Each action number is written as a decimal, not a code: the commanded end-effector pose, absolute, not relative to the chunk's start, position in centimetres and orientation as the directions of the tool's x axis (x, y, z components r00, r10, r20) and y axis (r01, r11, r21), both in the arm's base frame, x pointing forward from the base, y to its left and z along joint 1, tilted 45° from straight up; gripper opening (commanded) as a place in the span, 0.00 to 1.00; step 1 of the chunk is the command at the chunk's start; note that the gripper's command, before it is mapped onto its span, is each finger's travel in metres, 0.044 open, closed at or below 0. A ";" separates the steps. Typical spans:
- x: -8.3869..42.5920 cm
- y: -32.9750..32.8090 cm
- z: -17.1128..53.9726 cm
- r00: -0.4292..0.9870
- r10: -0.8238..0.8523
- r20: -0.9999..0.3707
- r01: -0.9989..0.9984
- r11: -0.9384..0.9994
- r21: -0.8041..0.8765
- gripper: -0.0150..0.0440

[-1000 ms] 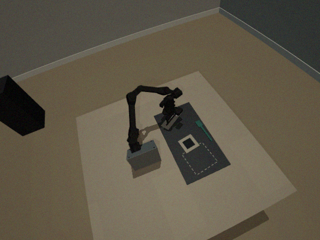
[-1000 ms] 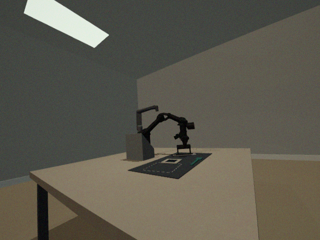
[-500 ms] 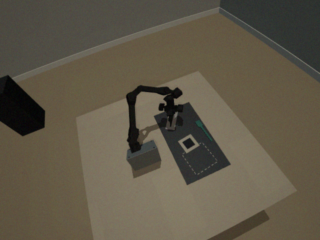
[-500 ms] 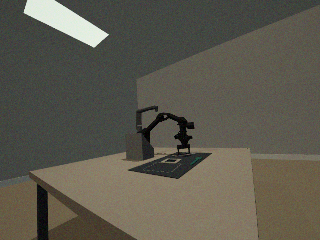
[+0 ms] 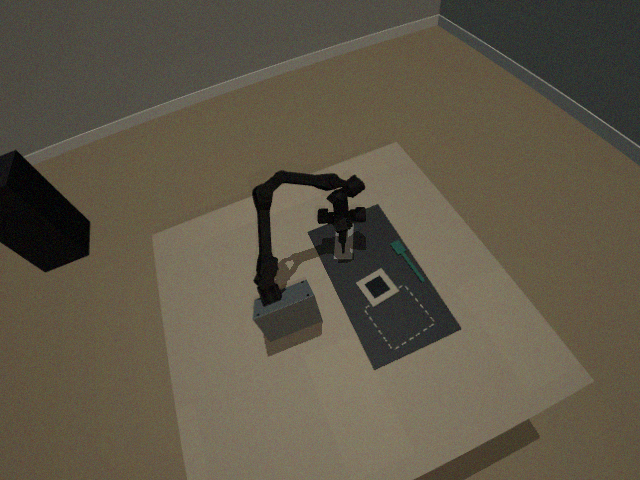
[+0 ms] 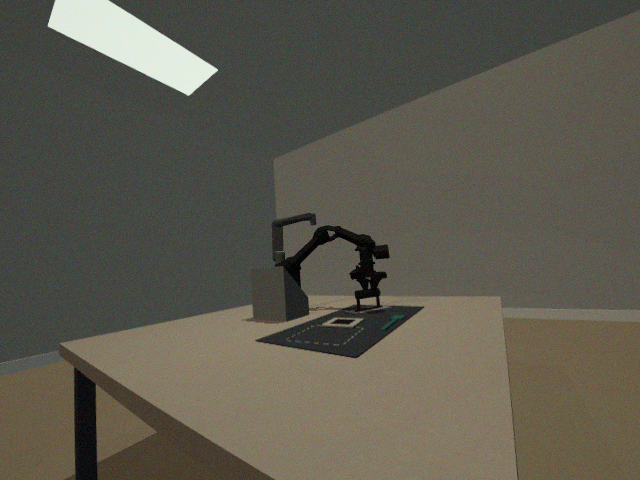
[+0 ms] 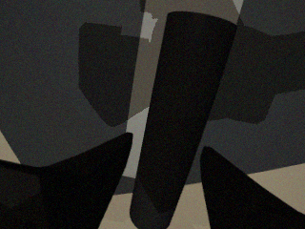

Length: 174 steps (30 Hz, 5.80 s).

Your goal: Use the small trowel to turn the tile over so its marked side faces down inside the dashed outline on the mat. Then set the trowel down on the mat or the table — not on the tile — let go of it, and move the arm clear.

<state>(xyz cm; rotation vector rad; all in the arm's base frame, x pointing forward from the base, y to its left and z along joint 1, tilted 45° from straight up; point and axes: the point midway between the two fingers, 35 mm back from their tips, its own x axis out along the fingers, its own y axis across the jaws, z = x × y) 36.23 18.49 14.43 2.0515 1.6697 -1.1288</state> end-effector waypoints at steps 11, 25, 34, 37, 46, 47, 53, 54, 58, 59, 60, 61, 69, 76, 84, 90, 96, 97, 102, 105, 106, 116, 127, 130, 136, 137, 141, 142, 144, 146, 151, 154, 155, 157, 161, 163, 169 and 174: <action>36.2 18.5 14.4 0.035 0.710 -0.704 0.920 -0.297 -0.254 0.71; 35.8 15.4 17.6 0.035 0.711 -0.703 0.935 -0.272 -0.228 0.71; 35.9 14.6 18.3 0.053 0.706 -0.706 0.938 -0.279 -0.208 0.76; 35.8 14.8 18.1 0.064 0.690 -0.721 0.961 -0.238 -0.143 0.76; 35.4 15.2 17.4 0.111 0.631 -0.768 0.994 -0.057 0.097 0.76; 35.4 15.3 17.4 0.117 0.624 -0.772 0.992 -0.035 0.122 0.76; 35.2 15.6 17.1 0.153 0.587 -0.795 0.959 0.105 0.262 0.76; 35.1 15.7 17.1 0.158 0.582 -0.798 0.950 0.130 0.283 0.76; 34.9 16.1 17.1 0.180 0.562 -0.808 0.904 0.230 0.361 0.76; 34.8 16.2 17.1 0.185 0.557 -0.810 0.890 0.255 0.379 0.76; 34.8 16.3 17.1 0.191 0.552 -0.812 0.875 0.279 0.395 0.76; 34.7 16.4 17.1 0.197 0.547 -0.814 0.859 0.304 0.412 0.76; 34.4 16.6 16.7 0.254 0.509 -0.822 0.705 0.484 0.518 0.76; 33.7 17.3 16.5 0.297 0.479 -0.826 0.539 0.631 0.558 0.76; 33.3 17.7 16.1 0.340 0.444 -0.829 0.378 0.743 0.553 0.76; 33.0 17.8 15.7 0.390 0.406 -0.826 0.210 0.835 0.509 0.76; 32.7 17.8 15.4 0.441 0.370 -0.818 0.042 0.902 0.430 0.76; 32.7 17.8 15.3 0.450 0.364 -0.815 0.015 0.910 0.414 0.76; 32.4 17.8 15.1 0.494 0.335 -0.802 -0.117 0.940 0.320 0.76; 32.3 17.8 15.0 0.520 0.318 -0.793 -0.190 0.948 0.256 0.76; 32.2 17.8 15.0 0.529 0.313 -0.789 -0.214 0.949 0.233 0.76; 31.6 17.7 14.8 0.614 0.261 -0.745 -0.410 0.912 -0.018 0.76; 30.8 17.4 14.7 0.702 0.208 -0.681 -0.537 0.783 -0.314 0.76; 30.7 17.4 14.7 0.712 0.202 -0.672 -0.546 0.760 -0.351 0.76; 30.9 17.5 14.5 0.712 0.202 -0.672 -0.546 0.761 -0.350 0.76; 31.0 17.5 14.4 0.712 0.202 -0.672 -0.546 0.761 -0.350 0.76; 31.5 17.6 14.0 0.712 0.202 -0.673 -0.546 0.761 -0.349 0.76; 31.6 17.7 13.9 0.712 0.202 -0.673 -0.546 0.762 -0.349 0.76; 31.8 17.7 13.7 0.712 0.202 -0.673 -0.546 0.762 -0.349 0.76; 32.1 17.8 13.5 0.711 0.203 -0.673 -0.547 0.761 -0.349 0.76; 32.6 18.0 13.0 0.711 0.204 -0.673 -0.548 0.760 -0.348 0.76; 33.0 18.1 12.7 0.710 0.205 -0.673 -0.549 0.760 -0.348 0.76; 33.1 18.2 12.5 0.710 0.205 -0.673 -0.549 0.760 -0.348 0.76; 33.3 18.2 12.3 0.710 0.205 -0.673 -0.550 0.759 -0.348 0.76; 33.8 18.4 11.9 0.710 0.207 -0.674 -0.551 0.758 -0.348 0.76; 34.0 18.4 11.6 0.709 0.207 -0.674 -0.552 0.758 -0.348 0.76; 34.6 18.6 10.9 0.709 0.209 -0.674 -0.553 0.757 -0.348 0.76; 35.0 18.7 10.5 0.708 0.209 -0.674 -0.554 0.756 -0.348 0.76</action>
